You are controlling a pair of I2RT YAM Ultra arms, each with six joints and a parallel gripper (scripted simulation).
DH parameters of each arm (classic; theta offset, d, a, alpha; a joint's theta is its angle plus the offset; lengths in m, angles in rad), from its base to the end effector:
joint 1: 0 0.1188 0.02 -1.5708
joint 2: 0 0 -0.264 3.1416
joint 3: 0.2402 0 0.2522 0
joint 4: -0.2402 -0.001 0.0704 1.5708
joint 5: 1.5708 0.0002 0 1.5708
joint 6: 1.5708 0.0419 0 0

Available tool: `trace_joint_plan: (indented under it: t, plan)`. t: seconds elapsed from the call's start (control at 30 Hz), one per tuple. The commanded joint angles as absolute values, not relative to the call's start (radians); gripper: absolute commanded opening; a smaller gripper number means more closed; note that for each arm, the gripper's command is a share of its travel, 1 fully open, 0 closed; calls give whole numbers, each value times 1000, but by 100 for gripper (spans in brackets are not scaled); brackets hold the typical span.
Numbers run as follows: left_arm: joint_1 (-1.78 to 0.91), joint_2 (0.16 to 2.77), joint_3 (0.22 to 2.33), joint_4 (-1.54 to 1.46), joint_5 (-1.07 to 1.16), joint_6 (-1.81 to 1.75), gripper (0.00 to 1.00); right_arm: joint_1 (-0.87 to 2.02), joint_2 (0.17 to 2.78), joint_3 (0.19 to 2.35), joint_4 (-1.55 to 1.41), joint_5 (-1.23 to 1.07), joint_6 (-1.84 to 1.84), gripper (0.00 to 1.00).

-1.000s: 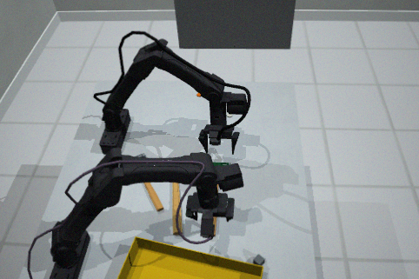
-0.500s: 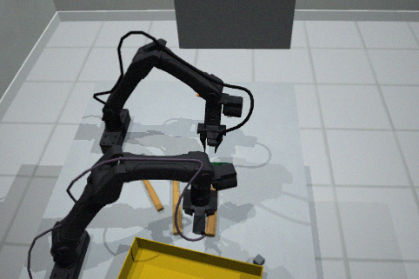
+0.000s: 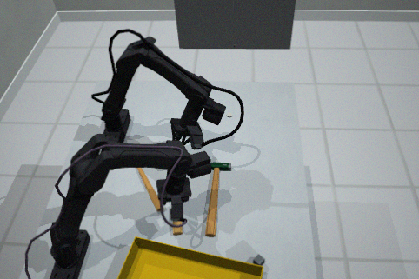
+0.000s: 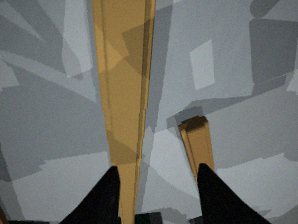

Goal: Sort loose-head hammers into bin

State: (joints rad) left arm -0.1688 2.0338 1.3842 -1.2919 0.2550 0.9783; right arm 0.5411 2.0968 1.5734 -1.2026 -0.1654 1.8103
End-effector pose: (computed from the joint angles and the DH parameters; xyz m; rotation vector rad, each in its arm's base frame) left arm 0.3226 -0.0647 0.1513 -1.4893 -2.4317 0.5464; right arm 0.3193 0.2011 0.1663 -1.7507 -2.3462 0.1167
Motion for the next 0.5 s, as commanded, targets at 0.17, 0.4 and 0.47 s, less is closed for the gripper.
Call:
trace_joint_plan:
  t: [0.17, 0.4, 0.47]
  plan:
    - [-248, 1887, 1245, -1407, 200, 529, 37, 641, 1991, 1424, -1101, -119, 1785, 47]
    - [-293, 1811, 1159, -1364, 186, 277, 37, 682, 1957, 1354, -1039, -88, 1779, 47]
    - [-311, 1781, 1122, -1345, 183, 186, 37, 696, 1946, 1329, -1015, -76, 1777, 47]
